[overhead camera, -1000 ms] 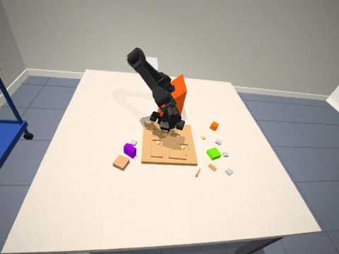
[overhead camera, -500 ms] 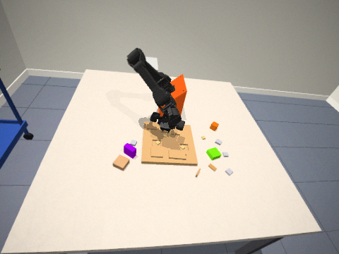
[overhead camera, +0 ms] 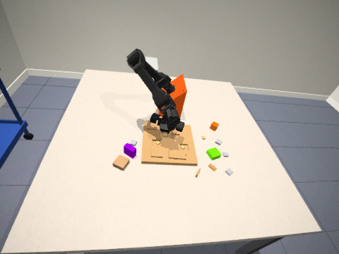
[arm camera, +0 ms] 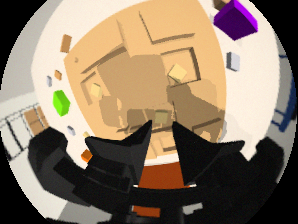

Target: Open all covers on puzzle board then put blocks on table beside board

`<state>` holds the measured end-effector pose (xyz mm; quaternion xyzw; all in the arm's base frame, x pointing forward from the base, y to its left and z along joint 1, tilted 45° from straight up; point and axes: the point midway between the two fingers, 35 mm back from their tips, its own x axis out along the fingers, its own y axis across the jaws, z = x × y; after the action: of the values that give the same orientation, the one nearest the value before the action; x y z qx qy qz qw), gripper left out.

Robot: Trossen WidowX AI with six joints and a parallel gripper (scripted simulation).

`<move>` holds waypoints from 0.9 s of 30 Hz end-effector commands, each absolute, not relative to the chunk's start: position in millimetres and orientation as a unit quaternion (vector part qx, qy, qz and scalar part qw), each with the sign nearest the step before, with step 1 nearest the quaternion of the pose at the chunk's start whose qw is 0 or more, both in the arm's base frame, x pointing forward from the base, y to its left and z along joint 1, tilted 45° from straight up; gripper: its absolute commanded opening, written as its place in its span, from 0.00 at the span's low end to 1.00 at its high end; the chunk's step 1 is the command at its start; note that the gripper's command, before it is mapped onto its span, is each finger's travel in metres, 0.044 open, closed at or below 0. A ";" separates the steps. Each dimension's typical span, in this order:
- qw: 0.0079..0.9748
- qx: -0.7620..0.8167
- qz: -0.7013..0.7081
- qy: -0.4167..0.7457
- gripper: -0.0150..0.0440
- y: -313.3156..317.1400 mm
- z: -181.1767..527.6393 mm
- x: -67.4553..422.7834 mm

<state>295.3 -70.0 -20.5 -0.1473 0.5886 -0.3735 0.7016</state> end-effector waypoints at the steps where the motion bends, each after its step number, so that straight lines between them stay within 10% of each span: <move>1: 0.701 -0.151 -0.373 0.589 0.50 -72.6 -23.6 294.7; 27: 0.701 -0.151 -0.373 0.589 0.50 -85.8 -36.9 294.6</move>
<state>295.1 -84.0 -34.8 -0.1479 0.5886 -0.3737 0.7014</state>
